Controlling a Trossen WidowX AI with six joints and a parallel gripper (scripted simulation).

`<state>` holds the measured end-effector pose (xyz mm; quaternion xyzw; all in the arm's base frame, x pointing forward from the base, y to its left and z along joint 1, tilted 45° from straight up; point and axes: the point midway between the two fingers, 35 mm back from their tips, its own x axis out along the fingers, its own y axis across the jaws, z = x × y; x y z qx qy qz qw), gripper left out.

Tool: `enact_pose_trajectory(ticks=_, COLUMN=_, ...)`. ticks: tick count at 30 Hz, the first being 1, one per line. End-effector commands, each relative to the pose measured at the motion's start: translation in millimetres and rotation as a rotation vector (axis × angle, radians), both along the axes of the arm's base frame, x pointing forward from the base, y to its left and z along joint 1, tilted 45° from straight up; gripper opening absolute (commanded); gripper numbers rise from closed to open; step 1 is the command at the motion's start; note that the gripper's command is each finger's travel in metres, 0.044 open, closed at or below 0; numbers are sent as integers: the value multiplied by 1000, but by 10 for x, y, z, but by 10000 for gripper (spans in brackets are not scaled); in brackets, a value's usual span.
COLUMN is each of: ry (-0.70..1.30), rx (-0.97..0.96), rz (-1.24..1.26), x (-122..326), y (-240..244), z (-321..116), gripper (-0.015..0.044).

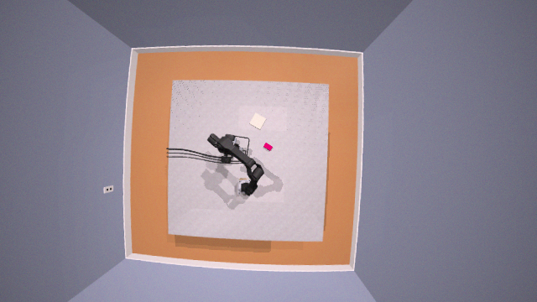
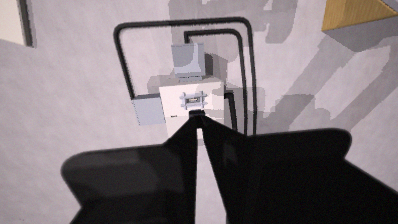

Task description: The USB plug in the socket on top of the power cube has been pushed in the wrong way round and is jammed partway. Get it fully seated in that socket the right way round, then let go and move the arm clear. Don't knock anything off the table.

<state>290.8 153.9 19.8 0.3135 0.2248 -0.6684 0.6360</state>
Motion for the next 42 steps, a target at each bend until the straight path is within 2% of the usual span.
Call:
enact_pose_trajectory(ticks=1, ry=1, rx=-6, rz=7, x=5, y=-11, z=-2, gripper=0)
enact_pose_trajectory(ticks=42, ry=10, rx=-23, rz=13, x=3, y=-65, z=-17, gripper=0)
